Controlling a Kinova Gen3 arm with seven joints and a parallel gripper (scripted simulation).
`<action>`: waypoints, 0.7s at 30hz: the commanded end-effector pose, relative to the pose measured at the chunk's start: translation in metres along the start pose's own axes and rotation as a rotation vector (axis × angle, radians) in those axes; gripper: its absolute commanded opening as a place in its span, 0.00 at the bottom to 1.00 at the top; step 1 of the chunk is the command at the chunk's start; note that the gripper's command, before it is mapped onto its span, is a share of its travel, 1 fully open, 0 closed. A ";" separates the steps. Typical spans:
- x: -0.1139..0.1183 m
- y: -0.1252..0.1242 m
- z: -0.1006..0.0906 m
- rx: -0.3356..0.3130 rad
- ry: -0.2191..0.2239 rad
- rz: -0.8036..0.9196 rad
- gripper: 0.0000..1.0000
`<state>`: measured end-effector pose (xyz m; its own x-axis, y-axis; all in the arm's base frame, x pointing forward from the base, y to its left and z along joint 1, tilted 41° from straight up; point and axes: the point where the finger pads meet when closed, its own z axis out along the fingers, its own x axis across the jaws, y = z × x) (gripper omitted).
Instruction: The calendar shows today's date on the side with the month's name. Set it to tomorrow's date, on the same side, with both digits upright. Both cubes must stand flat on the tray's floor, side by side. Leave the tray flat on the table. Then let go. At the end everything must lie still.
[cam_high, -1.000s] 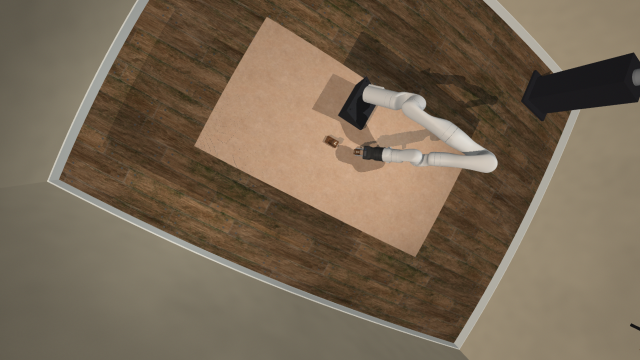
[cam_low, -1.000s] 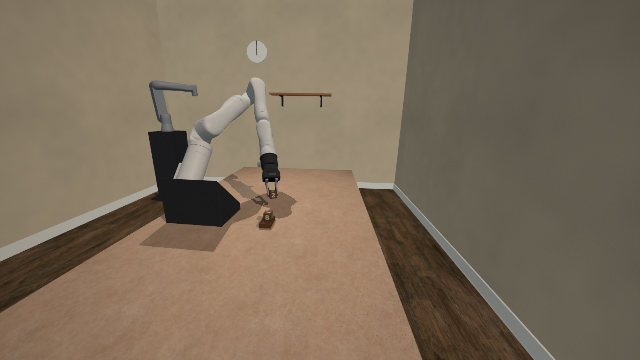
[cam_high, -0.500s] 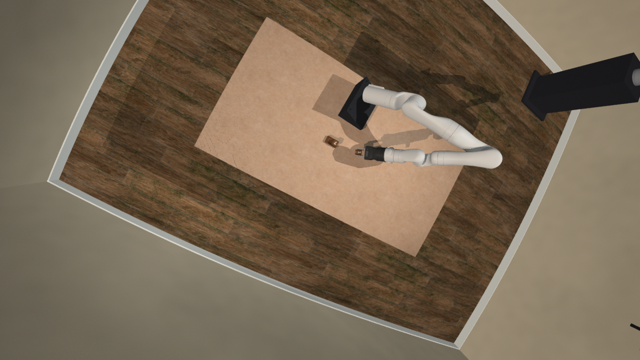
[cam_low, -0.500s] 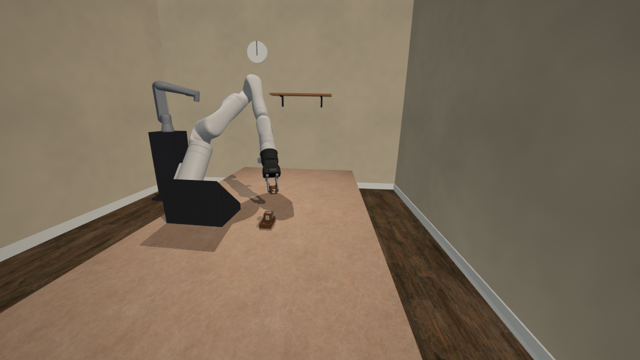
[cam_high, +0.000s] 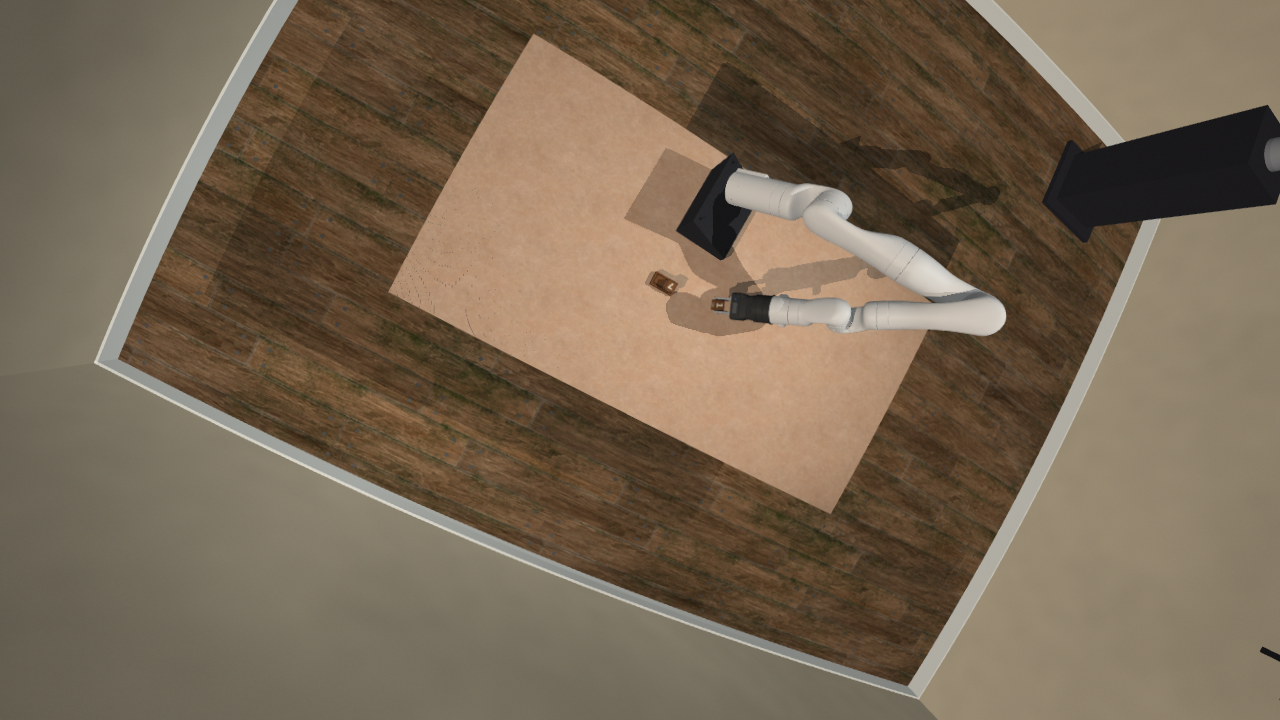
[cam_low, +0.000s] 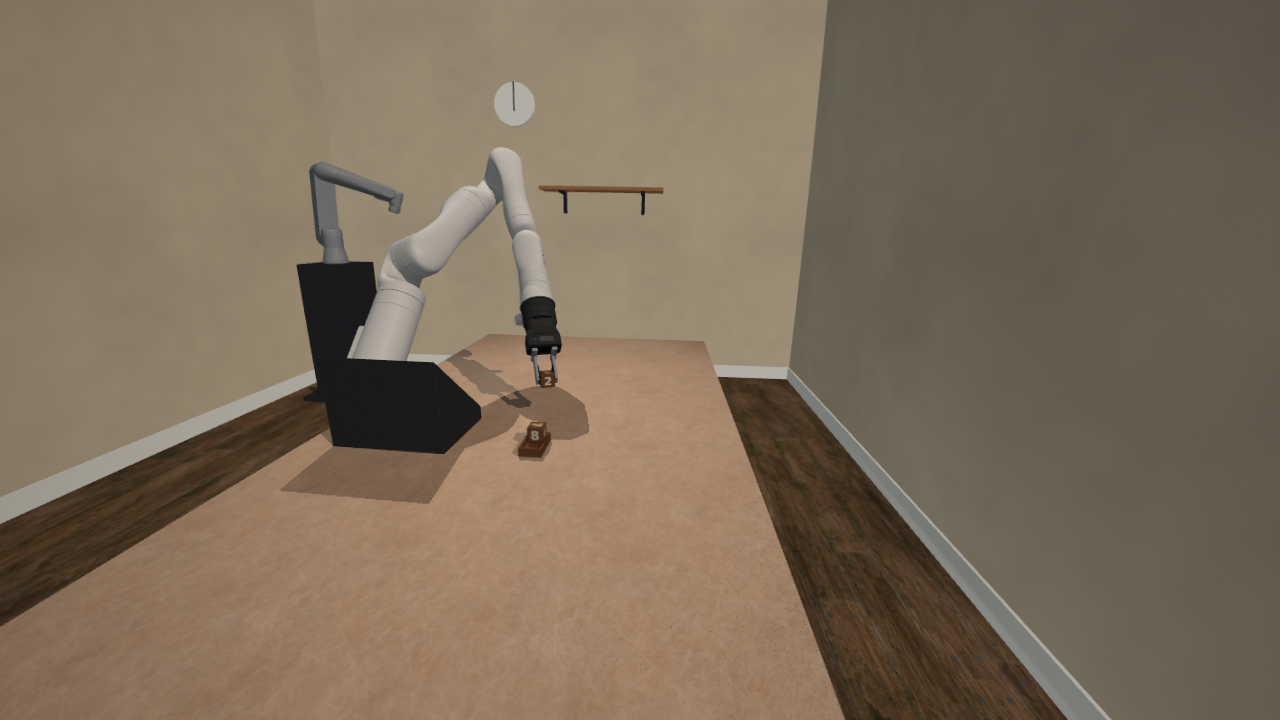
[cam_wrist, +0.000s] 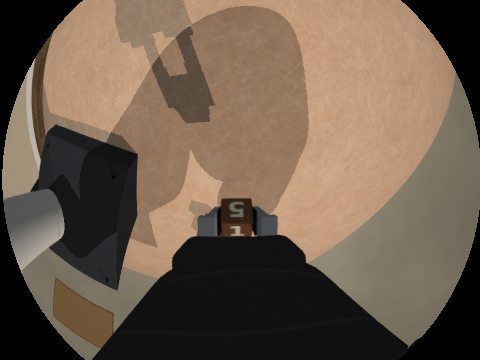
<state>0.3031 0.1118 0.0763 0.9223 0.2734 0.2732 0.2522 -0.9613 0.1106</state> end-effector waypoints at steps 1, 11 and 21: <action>0.000 0.000 0.000 0.000 0.001 0.001 0.57; 0.000 0.000 0.000 0.003 -0.002 0.001 0.57; -0.003 0.001 0.003 0.020 -0.015 0.000 0.57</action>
<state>0.2991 0.1151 0.0730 0.9210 0.2907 0.2593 0.2751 -0.9567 0.0953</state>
